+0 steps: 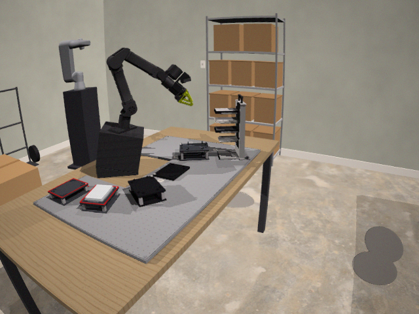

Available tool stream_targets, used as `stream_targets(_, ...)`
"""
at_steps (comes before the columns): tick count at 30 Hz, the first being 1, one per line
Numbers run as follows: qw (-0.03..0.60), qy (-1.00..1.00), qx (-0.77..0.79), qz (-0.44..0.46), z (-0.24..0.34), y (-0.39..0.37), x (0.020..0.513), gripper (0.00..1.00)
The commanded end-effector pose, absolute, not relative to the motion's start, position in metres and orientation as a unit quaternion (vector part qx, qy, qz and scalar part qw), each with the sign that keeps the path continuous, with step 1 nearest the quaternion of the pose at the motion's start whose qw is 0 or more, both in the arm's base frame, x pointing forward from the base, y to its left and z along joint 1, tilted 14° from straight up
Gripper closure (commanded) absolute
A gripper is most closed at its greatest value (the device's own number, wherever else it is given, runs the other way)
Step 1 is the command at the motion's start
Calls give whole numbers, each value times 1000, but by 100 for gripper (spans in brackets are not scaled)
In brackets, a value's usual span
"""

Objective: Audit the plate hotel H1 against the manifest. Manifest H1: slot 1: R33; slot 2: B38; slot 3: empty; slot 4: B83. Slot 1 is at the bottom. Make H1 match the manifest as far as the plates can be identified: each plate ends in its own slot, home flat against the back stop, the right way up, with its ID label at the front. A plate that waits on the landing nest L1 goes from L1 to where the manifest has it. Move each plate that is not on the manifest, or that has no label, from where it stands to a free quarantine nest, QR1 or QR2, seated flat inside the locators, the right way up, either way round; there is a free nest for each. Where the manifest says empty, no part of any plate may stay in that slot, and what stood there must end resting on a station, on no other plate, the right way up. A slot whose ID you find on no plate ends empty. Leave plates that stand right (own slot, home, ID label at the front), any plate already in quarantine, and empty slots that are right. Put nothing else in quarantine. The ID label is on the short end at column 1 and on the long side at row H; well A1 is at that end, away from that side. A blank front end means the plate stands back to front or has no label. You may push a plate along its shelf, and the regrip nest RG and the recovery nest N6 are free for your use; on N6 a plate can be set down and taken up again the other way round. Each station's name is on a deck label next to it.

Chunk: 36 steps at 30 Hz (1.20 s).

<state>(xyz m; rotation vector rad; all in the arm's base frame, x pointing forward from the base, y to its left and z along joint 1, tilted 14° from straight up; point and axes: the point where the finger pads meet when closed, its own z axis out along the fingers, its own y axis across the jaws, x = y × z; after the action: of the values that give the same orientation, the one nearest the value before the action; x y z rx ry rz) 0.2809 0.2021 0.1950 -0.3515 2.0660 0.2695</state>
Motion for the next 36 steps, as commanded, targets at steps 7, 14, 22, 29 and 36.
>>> stream_targets(7,482,858,-148,99,194,197,276,0)
stream_targets(14,482,858,-148,99,194,197,276,0)
stream_targets(22,486,855,-146,103,198,198,278,0)
stream_targets(29,486,855,-146,103,198,198,278,0)
stream_targets(36,486,855,-146,103,198,198,278,0)
